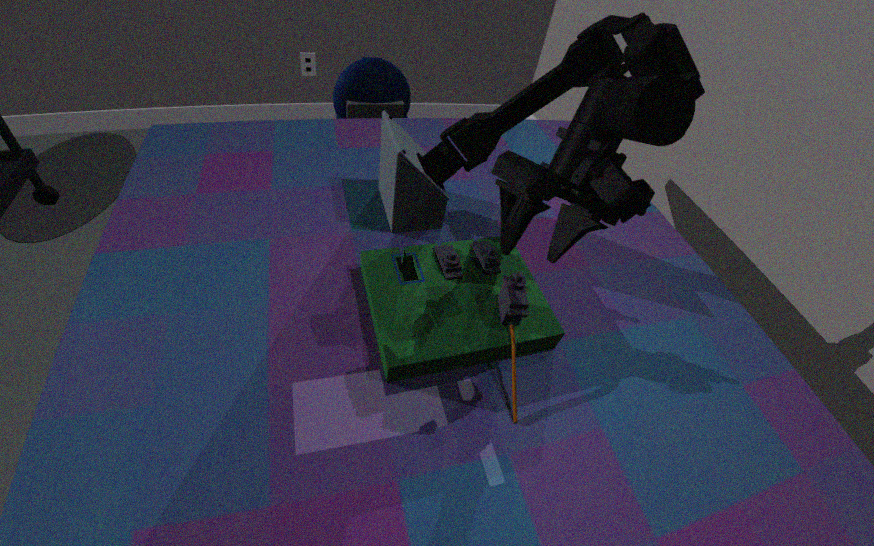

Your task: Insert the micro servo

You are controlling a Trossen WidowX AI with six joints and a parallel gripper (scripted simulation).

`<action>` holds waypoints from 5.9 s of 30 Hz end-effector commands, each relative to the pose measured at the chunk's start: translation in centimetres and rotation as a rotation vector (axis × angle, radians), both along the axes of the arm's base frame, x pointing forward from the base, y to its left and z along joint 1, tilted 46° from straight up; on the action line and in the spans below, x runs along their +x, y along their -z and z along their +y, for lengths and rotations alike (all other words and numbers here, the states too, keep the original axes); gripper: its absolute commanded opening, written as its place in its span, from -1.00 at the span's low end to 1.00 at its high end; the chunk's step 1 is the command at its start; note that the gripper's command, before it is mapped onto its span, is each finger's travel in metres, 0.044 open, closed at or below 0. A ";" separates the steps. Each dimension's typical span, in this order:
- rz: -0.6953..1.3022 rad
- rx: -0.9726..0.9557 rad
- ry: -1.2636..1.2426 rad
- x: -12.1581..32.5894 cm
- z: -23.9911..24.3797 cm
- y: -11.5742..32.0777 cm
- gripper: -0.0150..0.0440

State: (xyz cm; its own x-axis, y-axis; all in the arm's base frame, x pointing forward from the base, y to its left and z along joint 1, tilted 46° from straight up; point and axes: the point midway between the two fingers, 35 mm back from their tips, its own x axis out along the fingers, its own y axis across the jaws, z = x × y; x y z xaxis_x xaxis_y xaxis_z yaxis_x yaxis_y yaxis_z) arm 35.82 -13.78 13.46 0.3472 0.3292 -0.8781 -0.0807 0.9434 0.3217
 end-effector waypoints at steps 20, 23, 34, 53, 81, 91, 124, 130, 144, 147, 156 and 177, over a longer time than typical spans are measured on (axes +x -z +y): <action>0.445 0.502 0.168 -2.7 10.9 4.5 1.00; 0.445 0.502 0.168 -2.8 10.9 4.5 1.00; 0.445 0.503 0.167 -2.6 12.7 6.4 1.00; 0.444 0.504 0.167 -2.5 14.1 7.8 0.91; 0.445 0.503 0.168 -3.4 12.1 5.7 -0.49; 0.446 0.503 0.168 -4.3 12.2 5.6 -0.49; 0.446 0.497 0.169 -7.5 4.4 13.7 -0.49; 0.445 0.496 0.169 -7.6 2.4 15.7 -0.49; 0.596 0.547 0.417 -7.6 2.3 15.8 -0.49; 0.649 0.564 0.507 -7.6 2.3 15.8 -0.49; 0.805 0.609 0.777 -7.6 2.3 15.8 -0.49; 1.155 0.684 1.423 -7.6 2.3 15.8 -0.49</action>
State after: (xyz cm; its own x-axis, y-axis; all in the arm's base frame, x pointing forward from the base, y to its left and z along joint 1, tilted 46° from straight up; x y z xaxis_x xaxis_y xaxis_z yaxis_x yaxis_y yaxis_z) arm 28.18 -11.31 -2.31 0.0688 0.7058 -0.7051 0.9959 -0.0904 0.0068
